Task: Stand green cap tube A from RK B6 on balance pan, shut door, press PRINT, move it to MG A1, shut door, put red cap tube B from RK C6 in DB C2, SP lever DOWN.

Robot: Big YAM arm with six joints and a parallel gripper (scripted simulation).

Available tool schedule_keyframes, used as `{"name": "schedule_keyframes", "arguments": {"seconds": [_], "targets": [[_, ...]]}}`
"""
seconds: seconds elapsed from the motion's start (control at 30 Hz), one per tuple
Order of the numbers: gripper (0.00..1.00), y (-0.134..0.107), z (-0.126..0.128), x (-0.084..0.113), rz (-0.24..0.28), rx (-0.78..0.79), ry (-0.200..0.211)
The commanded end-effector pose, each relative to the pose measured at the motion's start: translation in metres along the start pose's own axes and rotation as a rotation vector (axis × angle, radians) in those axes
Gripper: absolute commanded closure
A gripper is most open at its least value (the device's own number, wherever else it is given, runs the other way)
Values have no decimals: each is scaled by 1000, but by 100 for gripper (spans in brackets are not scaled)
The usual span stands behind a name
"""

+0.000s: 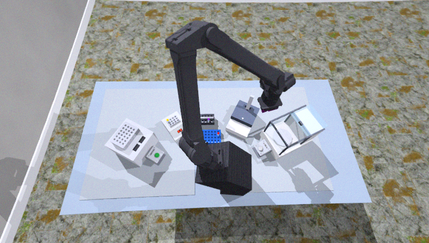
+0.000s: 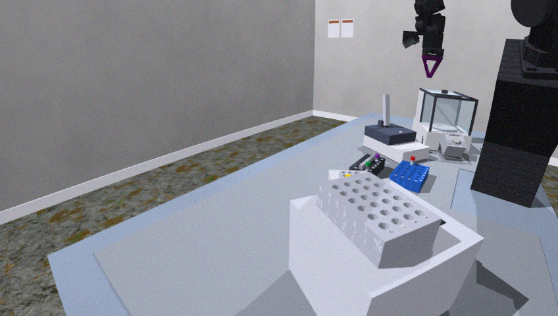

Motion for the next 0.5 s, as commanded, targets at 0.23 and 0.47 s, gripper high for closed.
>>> {"name": "schedule_keyframes", "arguments": {"seconds": [0.23, 0.47], "targets": [[70, -37, -69, 3, -6, 113, 6], [70, -70, -118, 3, -3, 168, 5]]}}
Point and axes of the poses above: the point where the finger pads meet when closed, its own x axis back along the fingers, its own z axis across the jaws, y = z × x, the point moved 8 cm from there along x, back along the fingers, and after that the axes turned 9 degrees about x, right-handed, at the moved point
